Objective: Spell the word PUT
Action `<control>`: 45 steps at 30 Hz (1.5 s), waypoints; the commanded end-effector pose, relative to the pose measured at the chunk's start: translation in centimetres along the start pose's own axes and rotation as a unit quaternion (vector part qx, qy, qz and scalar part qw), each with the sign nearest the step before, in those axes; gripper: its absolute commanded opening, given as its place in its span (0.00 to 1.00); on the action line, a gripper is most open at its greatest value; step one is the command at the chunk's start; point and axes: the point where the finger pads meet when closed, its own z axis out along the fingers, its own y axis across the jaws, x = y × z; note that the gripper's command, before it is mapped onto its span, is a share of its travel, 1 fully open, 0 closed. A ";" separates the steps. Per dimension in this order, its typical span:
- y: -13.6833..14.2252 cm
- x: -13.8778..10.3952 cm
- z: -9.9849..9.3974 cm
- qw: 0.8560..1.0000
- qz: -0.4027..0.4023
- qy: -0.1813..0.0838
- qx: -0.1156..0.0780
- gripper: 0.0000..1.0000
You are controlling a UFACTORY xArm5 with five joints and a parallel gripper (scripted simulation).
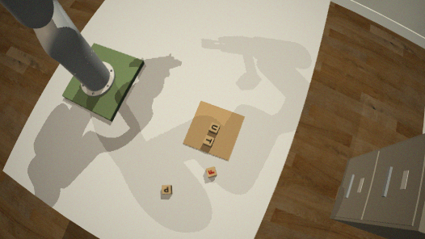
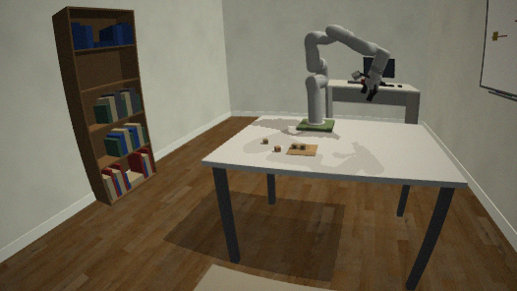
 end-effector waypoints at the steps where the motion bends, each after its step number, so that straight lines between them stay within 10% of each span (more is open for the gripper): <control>1: -2.5 1.7 0.0 0.998 0.066 -0.003 -0.021 1.00; 10: -6.3 5.3 0.8 0.982 0.178 -0.005 -0.061 1.00; 27: -13.2 15.2 4.1 0.895 0.416 -0.003 -0.158 1.00; 45: -16.6 28.2 10.6 0.721 0.636 0.014 -0.275 1.00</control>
